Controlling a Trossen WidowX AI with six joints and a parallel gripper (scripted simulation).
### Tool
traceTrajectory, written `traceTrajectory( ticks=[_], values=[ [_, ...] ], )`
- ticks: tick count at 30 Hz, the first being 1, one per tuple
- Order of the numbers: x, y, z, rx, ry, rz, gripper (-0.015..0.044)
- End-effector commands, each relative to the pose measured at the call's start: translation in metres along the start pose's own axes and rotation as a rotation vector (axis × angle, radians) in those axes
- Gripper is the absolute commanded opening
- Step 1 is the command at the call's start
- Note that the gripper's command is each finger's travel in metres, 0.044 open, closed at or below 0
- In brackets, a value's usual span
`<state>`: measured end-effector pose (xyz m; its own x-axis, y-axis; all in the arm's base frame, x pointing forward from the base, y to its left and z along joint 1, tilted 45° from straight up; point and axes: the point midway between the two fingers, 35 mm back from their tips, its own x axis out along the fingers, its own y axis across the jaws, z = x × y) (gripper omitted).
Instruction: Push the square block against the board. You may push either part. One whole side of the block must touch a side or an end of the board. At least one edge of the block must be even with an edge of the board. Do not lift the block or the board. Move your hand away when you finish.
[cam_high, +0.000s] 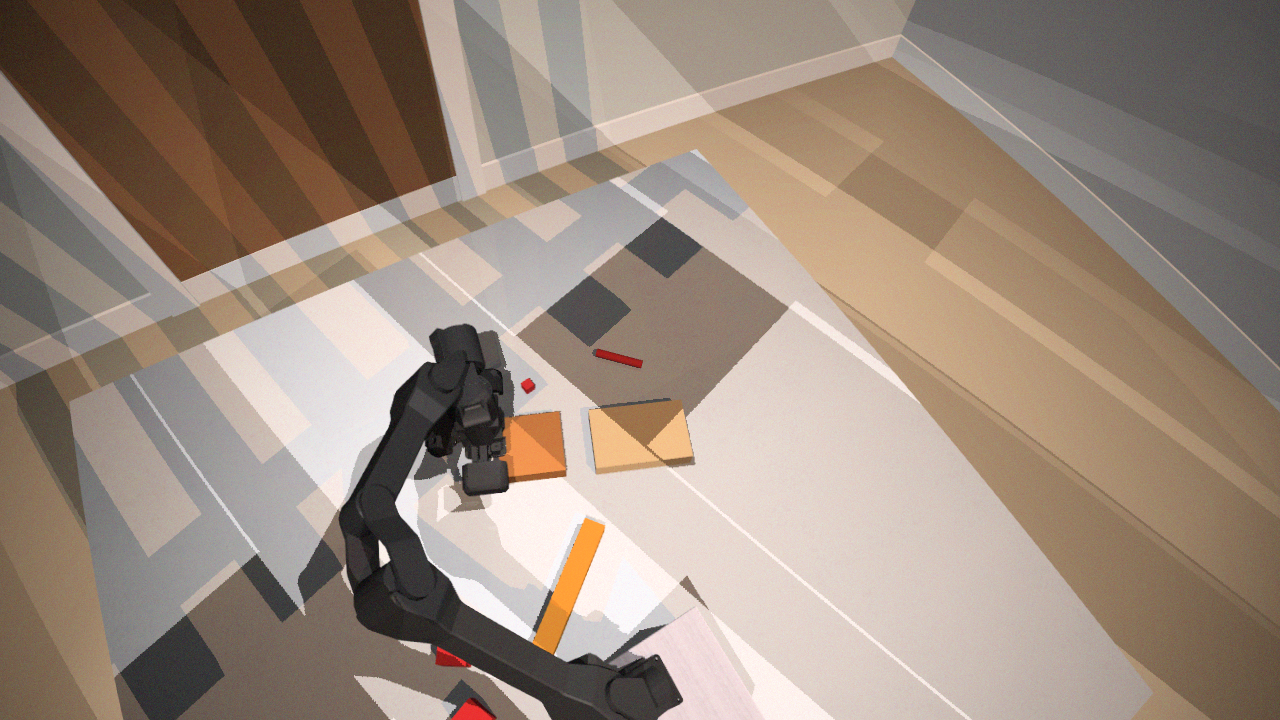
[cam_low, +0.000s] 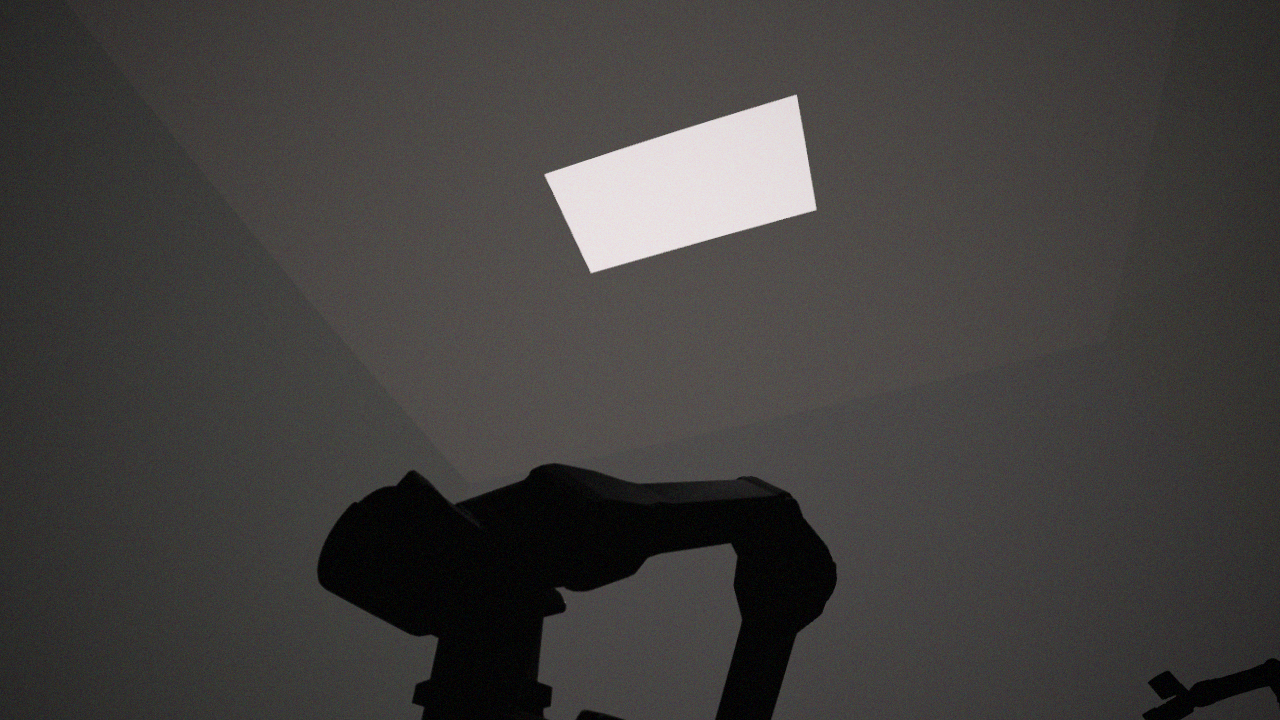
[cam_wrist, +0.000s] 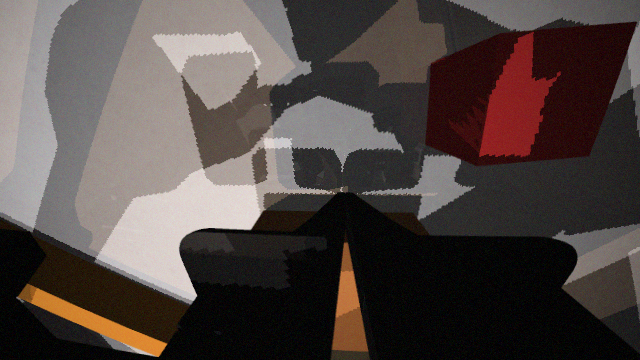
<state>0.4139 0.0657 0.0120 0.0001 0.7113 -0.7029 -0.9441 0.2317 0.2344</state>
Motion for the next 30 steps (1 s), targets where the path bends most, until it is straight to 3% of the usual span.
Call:
traceTrajectory(
  ticks=[1, 30],
  values=[
    [0.003, 0.002, -0.009, 0.006, 0.008, 0.008, 0.0000],
    [0.003, 0.004, -0.032, 0.006, 0.007, 0.009, 0.0000]
  ],
)
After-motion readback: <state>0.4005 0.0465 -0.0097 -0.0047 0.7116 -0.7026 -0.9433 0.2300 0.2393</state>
